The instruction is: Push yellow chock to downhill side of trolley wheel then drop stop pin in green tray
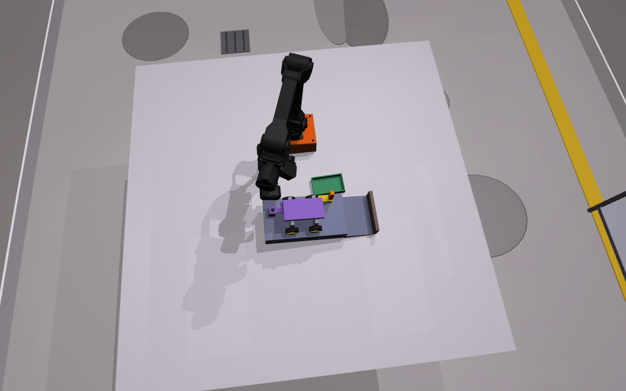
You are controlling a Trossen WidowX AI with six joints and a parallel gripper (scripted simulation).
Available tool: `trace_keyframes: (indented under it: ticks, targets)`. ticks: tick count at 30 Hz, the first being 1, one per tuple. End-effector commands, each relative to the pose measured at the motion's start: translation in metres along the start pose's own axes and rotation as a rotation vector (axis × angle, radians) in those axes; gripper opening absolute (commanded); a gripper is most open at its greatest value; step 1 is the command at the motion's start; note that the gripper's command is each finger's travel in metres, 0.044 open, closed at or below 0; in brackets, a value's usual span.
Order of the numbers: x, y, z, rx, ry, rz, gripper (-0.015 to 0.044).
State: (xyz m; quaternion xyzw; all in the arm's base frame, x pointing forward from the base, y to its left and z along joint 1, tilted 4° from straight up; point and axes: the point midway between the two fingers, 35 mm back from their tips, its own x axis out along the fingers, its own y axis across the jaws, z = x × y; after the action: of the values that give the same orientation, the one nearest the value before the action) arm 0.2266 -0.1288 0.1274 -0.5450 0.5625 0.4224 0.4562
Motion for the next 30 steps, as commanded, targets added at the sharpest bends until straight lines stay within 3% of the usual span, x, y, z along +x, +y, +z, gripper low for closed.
trace_keyframes:
  ticks: [1,30]
  targets:
    - [-0.003,0.0,0.013,0.0,-0.001,-0.004,0.0]
    - [-0.017,-0.002,0.121,0.0,-0.013,-0.005,0.0]
